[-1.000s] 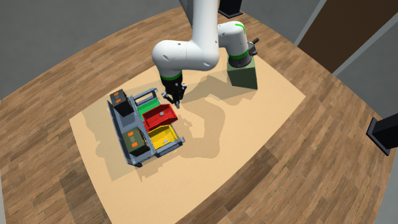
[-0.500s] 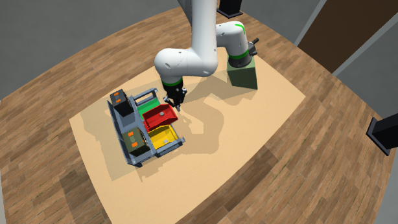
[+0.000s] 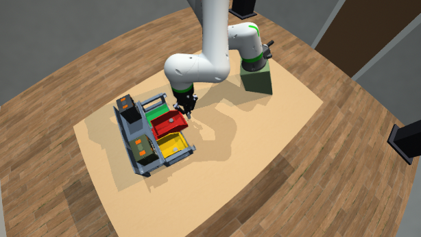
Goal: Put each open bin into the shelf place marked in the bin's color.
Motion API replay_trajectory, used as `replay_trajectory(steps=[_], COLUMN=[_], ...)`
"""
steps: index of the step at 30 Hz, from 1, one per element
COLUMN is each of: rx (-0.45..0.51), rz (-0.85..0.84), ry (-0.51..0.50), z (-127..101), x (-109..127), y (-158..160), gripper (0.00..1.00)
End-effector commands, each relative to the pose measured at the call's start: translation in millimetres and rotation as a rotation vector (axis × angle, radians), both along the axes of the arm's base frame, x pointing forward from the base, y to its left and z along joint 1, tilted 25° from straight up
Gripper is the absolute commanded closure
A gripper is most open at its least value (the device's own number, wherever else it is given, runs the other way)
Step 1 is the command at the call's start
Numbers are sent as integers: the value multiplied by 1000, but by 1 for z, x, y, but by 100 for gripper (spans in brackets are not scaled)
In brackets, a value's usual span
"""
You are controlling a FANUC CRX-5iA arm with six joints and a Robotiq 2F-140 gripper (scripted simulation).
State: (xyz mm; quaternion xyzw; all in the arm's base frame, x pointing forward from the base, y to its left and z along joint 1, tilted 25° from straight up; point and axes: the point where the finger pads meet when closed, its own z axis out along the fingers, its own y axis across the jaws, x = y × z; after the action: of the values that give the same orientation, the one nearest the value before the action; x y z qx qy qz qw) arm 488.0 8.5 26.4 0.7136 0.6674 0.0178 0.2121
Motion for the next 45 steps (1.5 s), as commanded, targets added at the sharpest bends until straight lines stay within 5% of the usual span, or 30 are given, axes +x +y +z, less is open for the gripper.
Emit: replay_trajectory(steps=[1,45], rx=[0,0], rz=[0,0], ry=[0,0], z=[0,6], x=[0,16], y=[0,0], gripper=[100,100])
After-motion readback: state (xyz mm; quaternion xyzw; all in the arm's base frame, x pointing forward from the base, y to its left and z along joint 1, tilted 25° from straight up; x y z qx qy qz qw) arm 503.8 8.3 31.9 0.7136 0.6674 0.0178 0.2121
